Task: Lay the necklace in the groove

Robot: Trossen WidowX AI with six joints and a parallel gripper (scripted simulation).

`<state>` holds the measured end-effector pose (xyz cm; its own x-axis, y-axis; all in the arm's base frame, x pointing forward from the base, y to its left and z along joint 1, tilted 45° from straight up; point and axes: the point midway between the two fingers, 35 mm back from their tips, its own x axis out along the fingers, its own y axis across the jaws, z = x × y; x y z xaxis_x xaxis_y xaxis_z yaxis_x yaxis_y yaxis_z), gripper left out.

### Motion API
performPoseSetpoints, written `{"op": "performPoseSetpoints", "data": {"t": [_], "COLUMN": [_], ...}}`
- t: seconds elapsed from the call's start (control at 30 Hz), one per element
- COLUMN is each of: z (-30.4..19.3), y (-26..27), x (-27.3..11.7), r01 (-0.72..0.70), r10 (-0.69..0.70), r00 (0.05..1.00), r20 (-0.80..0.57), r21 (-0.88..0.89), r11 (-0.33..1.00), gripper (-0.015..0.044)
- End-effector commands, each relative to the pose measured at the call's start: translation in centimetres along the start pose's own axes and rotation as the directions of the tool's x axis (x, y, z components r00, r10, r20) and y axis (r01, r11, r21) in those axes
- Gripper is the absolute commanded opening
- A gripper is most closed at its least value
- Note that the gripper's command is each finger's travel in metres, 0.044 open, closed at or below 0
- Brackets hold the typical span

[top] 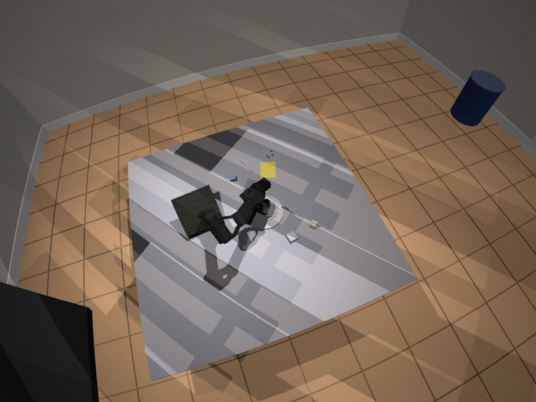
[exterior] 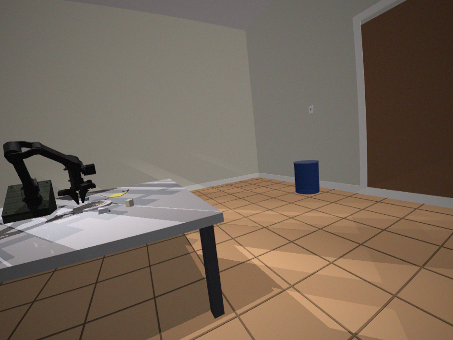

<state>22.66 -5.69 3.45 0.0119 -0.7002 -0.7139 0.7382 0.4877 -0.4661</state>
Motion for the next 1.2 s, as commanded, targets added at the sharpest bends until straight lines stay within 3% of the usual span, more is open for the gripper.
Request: {"op": "performPoseSetpoints", "data": {"t": [0.0,0.33,0.5,1.17], "z": [0.0,0.0,0.0,0.0], "y": [0.0,-0.2,-0.2,-0.2], "x": [0.7,1.9,1.6,1.6], "r01": [0.004,0.005,0.002,0.002], "r10": [-0.004,-0.005,-0.002,-0.002], "r00": [1.000,1.000,1.000,1.000], "r20": [0.005,0.006,0.001,0.001], "r21": [-0.007,-0.006,0.001,0.001], "r11": [1.000,1.000,1.000,1.000], "gripper": [0.0120,0.0120,0.0000,0.0000]}}
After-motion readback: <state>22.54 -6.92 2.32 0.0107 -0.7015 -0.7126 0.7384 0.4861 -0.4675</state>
